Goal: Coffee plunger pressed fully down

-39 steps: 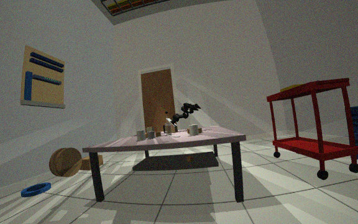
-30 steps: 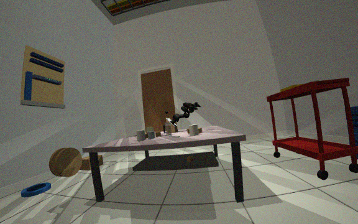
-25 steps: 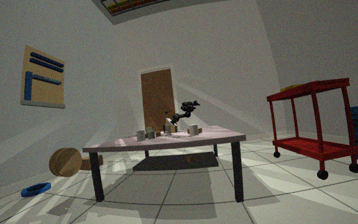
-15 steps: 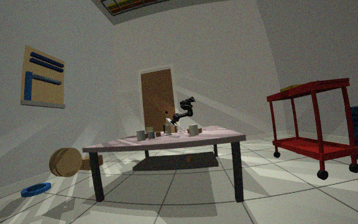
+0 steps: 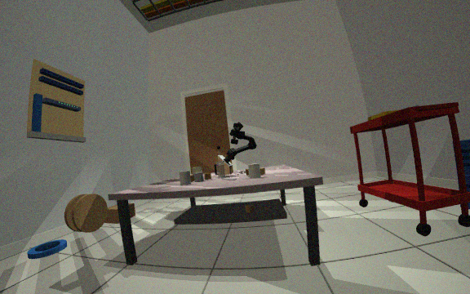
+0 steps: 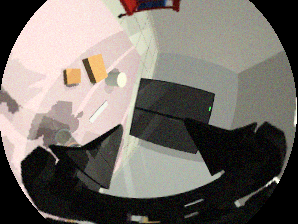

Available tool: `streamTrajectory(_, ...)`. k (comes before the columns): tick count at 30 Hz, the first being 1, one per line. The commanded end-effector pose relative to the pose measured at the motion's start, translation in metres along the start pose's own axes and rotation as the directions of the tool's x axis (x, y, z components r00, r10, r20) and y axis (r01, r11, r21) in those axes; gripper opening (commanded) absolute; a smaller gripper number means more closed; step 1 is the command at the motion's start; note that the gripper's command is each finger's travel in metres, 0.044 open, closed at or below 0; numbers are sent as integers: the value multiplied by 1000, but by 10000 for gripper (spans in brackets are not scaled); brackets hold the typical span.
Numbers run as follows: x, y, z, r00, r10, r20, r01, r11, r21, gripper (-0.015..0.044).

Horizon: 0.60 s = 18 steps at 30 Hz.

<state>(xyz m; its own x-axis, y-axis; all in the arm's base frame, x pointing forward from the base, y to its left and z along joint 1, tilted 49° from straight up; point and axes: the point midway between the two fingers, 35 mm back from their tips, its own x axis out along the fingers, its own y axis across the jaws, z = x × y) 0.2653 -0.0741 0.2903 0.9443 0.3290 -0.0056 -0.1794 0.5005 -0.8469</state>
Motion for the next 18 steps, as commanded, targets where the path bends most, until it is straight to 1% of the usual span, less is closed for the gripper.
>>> streamTrajectory(1,-17,21,-71,982,132,-134,-35,827,562,440)
streamTrajectory(5,-31,33,-96,970,182,-163,14,625,780,440)
streamTrajectory(10,-52,46,-121,959,223,-173,108,275,955,440)
streamTrajectory(13,-66,52,-132,958,232,-168,167,25,986,440)
streamTrajectory(16,-80,57,-141,961,225,-160,211,-224,951,440)
streamTrajectory(17,-83,57,-142,962,222,-158,217,-273,937,440)
streamTrajectory(18,-84,57,-143,963,221,-157,219,-290,932,440)
